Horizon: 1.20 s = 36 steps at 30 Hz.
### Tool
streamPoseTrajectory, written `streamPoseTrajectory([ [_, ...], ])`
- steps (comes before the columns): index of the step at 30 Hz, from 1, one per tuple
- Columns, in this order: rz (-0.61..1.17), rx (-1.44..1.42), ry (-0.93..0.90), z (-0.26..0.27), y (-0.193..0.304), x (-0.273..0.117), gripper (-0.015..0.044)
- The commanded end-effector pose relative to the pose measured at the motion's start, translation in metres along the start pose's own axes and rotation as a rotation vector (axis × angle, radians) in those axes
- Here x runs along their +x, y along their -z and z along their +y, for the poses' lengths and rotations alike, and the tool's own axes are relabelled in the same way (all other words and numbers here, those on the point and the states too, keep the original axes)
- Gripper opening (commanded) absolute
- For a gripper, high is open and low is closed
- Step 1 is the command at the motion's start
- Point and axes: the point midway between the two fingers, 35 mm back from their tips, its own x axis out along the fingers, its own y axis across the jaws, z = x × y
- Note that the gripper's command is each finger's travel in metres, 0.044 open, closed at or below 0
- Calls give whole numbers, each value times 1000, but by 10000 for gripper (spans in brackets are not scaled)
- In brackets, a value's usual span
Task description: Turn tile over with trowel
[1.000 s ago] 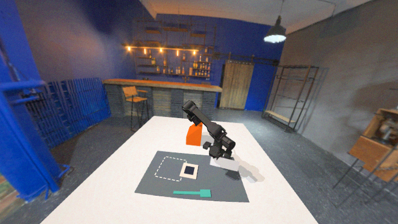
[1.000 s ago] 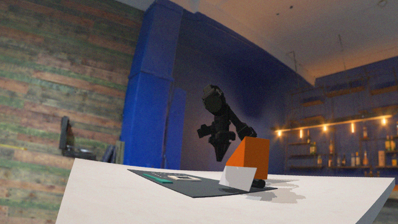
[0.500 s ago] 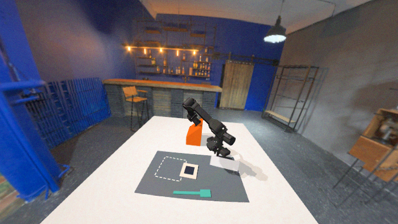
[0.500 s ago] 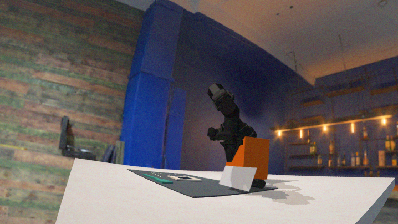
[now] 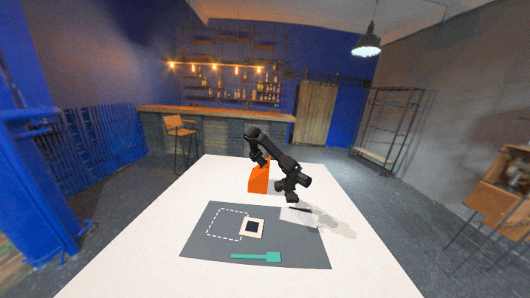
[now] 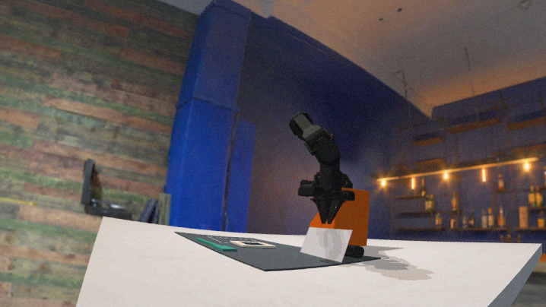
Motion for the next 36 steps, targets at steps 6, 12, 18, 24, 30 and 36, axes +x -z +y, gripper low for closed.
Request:
streamPoseTrajectory([
  [6, 1, 275, 6, -25, 1, 3, 100],
  [12, 0, 298, 6, -26, 1, 4, 100],
  [18, 1, 298, 5, -19, -1, 7, 100],
  [24, 2, 297, 5, -11, -3, 11, 100],
  [30, 2, 297, 5, -3, -6, 15, 100],
  [36, 0, 298, 5, 5, -9, 20, 100],
])
